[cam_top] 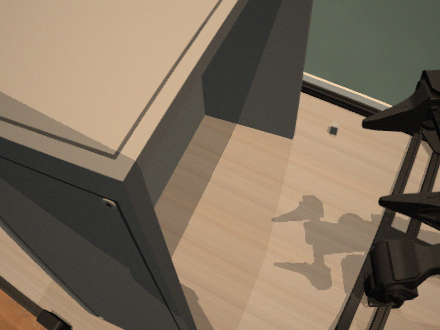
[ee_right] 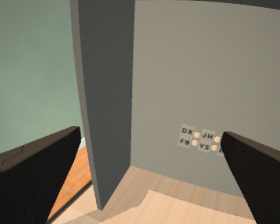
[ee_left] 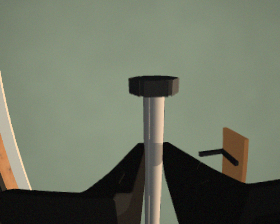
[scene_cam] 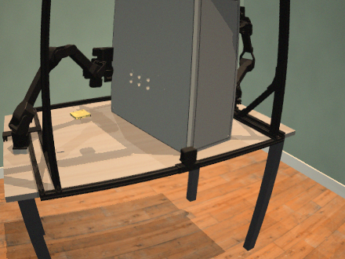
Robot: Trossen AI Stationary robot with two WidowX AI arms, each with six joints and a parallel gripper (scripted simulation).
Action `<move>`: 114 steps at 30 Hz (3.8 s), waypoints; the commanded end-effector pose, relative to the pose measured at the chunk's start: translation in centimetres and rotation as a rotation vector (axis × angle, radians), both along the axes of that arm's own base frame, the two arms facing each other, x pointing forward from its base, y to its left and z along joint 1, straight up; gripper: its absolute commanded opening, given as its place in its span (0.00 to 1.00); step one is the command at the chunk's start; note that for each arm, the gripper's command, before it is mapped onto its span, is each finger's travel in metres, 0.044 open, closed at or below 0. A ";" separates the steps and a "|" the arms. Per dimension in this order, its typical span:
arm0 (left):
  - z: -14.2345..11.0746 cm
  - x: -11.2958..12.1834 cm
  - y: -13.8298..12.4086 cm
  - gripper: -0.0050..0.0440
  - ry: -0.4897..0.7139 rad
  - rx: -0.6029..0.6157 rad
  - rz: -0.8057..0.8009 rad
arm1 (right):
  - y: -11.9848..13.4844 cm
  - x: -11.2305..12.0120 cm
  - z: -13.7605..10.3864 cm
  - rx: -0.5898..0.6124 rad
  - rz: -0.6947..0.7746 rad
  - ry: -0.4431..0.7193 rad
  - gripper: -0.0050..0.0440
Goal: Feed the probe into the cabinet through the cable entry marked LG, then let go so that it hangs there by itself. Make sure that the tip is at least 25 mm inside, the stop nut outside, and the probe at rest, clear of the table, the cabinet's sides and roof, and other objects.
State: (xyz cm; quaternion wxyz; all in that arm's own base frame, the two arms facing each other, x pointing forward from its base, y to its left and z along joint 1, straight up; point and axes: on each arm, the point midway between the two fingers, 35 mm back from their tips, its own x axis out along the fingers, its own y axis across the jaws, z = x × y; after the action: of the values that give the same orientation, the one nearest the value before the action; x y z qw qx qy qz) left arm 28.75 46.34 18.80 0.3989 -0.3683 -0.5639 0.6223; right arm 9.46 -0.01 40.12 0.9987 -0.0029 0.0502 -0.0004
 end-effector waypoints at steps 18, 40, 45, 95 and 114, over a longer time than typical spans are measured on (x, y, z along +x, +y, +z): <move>-0.7 0.3 -0.2 0.10 -0.080 0.047 0.032 | 0.0 0.0 0.0 0.006 0.001 0.000 1.00; -0.7 0.3 -0.2 0.10 -0.080 0.047 0.032 | 0.0 0.0 0.0 0.004 0.000 0.001 1.00; -0.7 0.3 -0.2 0.10 -0.080 0.047 0.032 | 0.0 0.1 0.0 0.002 -0.001 0.003 1.00; -0.7 0.3 -0.2 0.10 -0.080 0.047 0.032 | -5.6 6.8 -1.3 0.215 -0.366 0.078 1.00; -0.7 0.3 -0.2 0.10 -0.080 0.047 0.032 | -14.2 8.5 -3.8 0.488 -0.756 0.027 1.00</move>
State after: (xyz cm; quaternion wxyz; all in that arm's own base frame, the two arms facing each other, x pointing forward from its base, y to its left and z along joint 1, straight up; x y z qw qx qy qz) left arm 29.02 46.15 18.12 0.3766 -0.3747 -0.5970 0.6012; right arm 17.93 -12.82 36.96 0.9145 0.2292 0.0652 -0.3269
